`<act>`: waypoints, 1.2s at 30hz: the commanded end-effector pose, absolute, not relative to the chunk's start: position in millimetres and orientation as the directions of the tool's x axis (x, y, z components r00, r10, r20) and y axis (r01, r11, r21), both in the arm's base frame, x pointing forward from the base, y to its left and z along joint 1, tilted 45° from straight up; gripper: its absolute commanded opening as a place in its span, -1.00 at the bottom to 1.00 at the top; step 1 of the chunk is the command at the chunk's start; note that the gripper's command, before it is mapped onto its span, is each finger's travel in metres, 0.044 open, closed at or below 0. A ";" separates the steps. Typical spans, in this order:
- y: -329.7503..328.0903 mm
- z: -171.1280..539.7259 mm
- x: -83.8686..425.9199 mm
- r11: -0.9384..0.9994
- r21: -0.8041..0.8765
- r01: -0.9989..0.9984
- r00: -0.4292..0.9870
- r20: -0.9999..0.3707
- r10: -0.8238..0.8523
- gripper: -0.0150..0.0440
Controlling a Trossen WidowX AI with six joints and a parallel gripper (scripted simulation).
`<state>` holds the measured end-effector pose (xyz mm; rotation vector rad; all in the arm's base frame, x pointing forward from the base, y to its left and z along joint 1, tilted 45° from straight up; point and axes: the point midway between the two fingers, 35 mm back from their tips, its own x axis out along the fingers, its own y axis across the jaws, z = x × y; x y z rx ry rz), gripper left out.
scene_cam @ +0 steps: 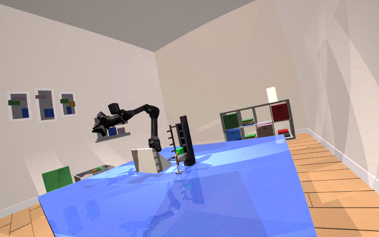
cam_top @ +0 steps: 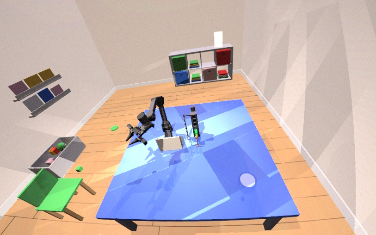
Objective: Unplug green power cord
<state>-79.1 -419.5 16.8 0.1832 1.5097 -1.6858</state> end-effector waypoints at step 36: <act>-56.2 22.6 291.6 0.236 0.037 0.971 -0.140 -0.713 0.687 0.05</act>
